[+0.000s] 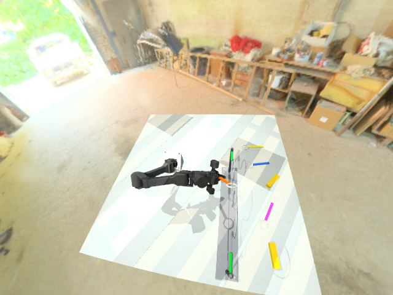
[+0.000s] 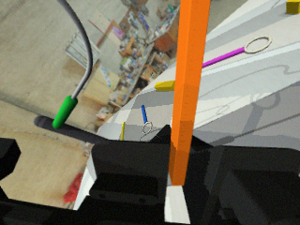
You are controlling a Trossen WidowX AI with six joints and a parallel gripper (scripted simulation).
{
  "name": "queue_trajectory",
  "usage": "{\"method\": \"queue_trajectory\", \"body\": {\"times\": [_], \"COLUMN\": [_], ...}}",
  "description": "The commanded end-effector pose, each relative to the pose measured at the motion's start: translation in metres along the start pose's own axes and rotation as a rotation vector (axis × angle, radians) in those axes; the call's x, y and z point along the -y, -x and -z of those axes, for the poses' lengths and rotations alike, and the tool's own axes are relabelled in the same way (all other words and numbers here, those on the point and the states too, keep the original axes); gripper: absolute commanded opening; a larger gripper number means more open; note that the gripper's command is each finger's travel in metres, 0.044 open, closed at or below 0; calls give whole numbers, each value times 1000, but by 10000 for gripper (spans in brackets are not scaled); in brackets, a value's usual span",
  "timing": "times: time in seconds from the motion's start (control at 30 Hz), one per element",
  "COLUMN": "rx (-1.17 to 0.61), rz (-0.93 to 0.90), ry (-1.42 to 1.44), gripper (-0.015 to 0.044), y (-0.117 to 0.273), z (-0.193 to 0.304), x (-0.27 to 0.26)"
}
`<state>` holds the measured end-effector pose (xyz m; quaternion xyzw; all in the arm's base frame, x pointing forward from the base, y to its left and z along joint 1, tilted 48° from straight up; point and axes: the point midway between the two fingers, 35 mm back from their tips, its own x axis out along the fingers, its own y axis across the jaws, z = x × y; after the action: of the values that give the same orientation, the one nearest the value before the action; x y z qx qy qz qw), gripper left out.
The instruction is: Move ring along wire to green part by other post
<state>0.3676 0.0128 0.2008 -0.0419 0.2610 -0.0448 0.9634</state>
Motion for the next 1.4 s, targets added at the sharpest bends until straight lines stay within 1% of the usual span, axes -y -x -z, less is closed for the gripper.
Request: {"method": "queue_trajectory", "body": {"times": [0.0, 0.37, 0.8, 1.37], "rx": [-10, -41, -77, -114], "rz": [-61, -197, -355, -517], "ry": [-100, -337, -616, -901], "gripper": [-150, -150, -150, -150], "y": [3, 13, 31, 55], "z": [-3, -12, -34, -70], "x": [-19, -59, -100, -131]}}
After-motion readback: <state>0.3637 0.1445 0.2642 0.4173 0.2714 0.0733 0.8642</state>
